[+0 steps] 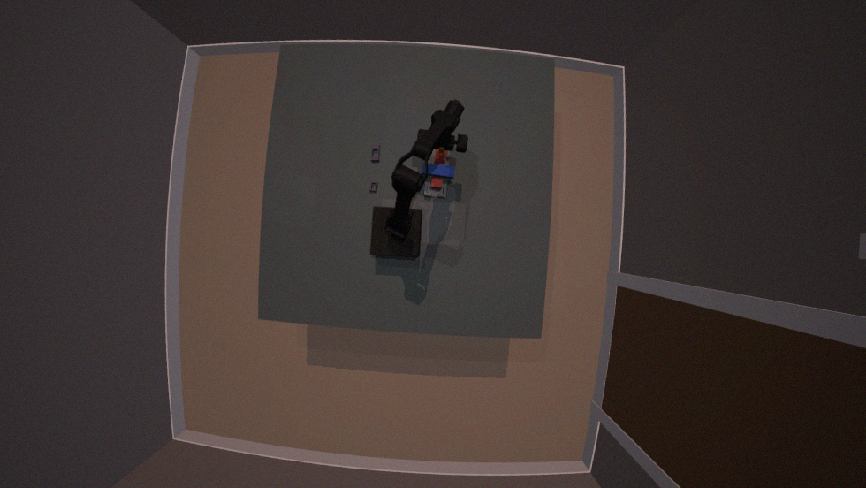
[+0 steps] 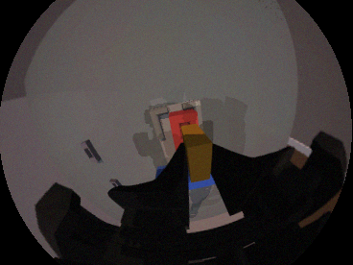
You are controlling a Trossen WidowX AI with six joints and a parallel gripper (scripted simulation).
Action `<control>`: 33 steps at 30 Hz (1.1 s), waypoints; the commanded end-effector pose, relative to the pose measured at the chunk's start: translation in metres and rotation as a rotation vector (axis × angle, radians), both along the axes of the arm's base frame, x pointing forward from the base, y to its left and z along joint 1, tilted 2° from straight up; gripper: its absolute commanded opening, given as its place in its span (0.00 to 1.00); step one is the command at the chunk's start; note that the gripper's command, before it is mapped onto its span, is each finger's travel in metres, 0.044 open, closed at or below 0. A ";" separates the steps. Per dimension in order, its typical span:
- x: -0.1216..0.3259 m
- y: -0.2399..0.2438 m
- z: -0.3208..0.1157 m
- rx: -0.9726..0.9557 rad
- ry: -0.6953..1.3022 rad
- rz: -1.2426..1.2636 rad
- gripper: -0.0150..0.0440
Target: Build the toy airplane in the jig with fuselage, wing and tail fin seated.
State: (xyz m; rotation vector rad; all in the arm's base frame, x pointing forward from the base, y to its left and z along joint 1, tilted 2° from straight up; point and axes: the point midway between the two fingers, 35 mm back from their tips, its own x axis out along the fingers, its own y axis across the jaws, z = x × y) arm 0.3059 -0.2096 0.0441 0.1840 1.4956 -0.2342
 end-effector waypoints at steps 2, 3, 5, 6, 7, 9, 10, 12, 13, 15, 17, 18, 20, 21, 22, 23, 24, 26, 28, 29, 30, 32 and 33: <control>0.000 0.001 -0.011 0.008 0.002 0.004 0.36; 0.000 0.001 -0.012 0.008 0.002 0.004 0.36; 0.000 0.001 -0.016 0.008 0.002 0.004 0.36; 0.000 0.001 -0.017 0.008 0.002 0.004 0.36; 0.000 0.001 -0.019 0.008 0.002 0.004 0.36; 0.001 0.001 -0.022 0.008 0.002 0.004 0.36; 0.001 0.001 -0.023 0.008 0.002 0.004 0.36; 0.001 0.001 -0.026 0.008 0.002 0.004 0.36; 0.001 0.001 -0.027 0.008 0.003 0.004 0.36; 0.001 0.001 -0.027 0.008 0.003 0.004 0.36; 0.001 0.001 -0.027 0.008 0.002 0.004 0.36; 0.001 0.001 -0.027 0.008 0.002 0.004 0.36; 0.000 0.000 -0.025 0.003 0.005 0.000 0.34; 0.000 0.000 -0.025 0.003 0.005 0.000 0.33; 0.000 0.000 -0.025 0.003 0.005 0.000 0.32; 0.000 0.000 -0.025 0.003 0.005 0.000 0.31; 0.000 0.000 -0.025 0.003 0.005 0.000 0.26; 0.000 0.000 -0.025 0.003 0.005 0.000 0.25; 0.000 0.000 -0.025 0.003 0.005 0.000 0.25; 0.000 0.000 -0.025 0.003 0.005 0.000 0.30; 0.000 0.000 -0.025 0.003 0.005 0.000 0.34; 0.000 0.000 -0.025 0.003 0.005 0.000 0.43; 0.000 0.000 -0.025 0.003 0.005 0.000 0.48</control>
